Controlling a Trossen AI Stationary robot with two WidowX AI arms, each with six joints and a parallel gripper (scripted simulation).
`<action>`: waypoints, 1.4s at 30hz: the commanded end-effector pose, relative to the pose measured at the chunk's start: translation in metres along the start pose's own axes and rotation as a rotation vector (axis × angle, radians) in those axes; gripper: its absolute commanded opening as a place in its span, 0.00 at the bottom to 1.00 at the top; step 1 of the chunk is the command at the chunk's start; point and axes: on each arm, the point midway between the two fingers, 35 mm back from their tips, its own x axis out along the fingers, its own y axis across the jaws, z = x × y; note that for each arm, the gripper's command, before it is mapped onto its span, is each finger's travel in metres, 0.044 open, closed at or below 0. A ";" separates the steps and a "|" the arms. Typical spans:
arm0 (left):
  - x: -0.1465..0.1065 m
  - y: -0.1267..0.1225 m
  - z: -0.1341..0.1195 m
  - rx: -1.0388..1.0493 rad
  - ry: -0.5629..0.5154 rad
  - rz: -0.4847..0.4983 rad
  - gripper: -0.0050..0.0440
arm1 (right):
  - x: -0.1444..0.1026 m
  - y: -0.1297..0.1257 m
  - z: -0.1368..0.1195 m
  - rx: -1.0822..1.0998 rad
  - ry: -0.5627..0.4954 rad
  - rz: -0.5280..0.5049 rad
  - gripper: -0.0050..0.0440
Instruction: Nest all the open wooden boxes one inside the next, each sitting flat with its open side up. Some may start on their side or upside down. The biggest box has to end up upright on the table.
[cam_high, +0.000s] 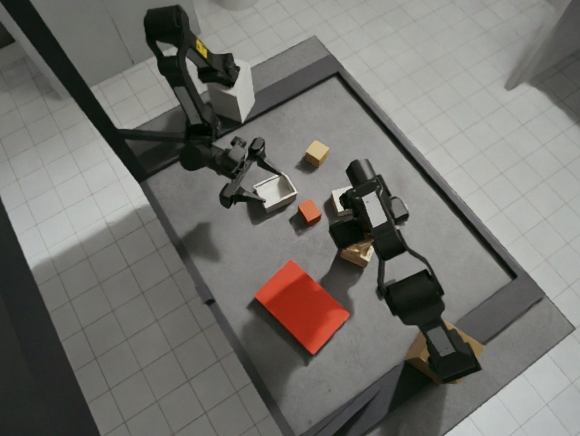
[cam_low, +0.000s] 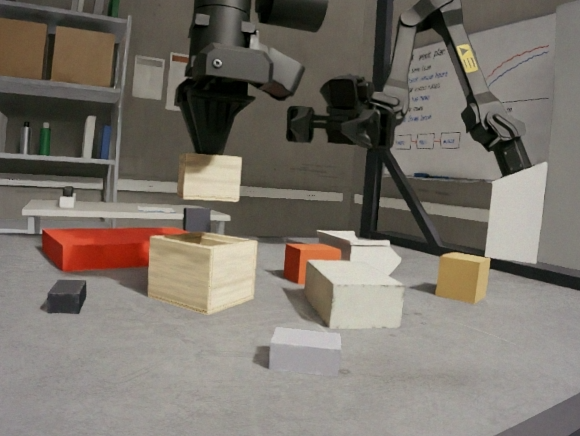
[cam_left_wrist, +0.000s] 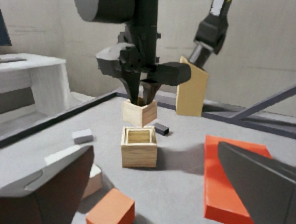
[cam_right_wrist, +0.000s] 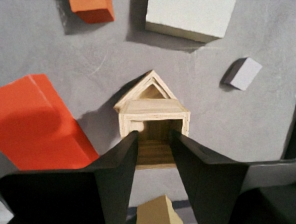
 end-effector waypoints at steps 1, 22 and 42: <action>-0.001 -0.001 0.001 0.002 -0.004 0.000 0.92 | -0.005 0.001 0.005 0.079 -0.020 -0.002 0.54; -0.001 -0.001 0.001 0.002 -0.004 0.000 0.92 | -0.005 0.000 0.004 0.744 -0.018 0.004 0.54; -0.001 -0.001 0.001 0.002 -0.004 0.000 0.92 | -0.005 0.000 0.004 1.373 -0.017 0.009 0.54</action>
